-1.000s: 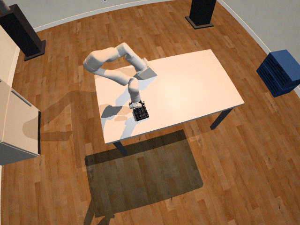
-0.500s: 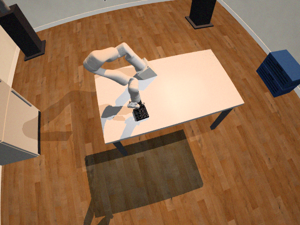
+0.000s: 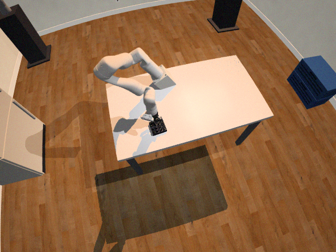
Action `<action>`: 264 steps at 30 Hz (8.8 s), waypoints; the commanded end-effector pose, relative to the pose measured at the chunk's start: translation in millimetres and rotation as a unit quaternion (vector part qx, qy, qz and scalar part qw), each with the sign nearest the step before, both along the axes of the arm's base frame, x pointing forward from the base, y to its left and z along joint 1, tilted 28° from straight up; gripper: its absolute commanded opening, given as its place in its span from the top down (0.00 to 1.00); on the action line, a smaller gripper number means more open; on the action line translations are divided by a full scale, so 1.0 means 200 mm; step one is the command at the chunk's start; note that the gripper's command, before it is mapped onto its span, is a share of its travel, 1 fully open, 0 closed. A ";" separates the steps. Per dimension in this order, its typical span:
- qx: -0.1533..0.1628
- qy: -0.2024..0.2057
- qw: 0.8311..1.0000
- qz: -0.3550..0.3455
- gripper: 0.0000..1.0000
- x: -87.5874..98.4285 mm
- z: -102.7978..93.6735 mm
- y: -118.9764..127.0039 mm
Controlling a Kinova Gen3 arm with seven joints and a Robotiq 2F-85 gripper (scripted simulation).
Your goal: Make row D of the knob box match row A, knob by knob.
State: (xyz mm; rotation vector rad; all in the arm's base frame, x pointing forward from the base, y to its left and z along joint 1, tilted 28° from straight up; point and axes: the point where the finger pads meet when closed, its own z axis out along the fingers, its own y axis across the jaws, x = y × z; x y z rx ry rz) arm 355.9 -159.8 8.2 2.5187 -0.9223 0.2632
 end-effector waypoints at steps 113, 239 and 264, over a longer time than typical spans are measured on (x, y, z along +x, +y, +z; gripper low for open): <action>0.010 -0.190 0.914 -0.357 0.81 0.00 0.00 0.00; 0.011 -0.200 0.905 -0.375 0.81 0.00 0.21 -0.04; 0.011 -0.200 0.905 -0.375 0.81 0.00 0.13 -0.08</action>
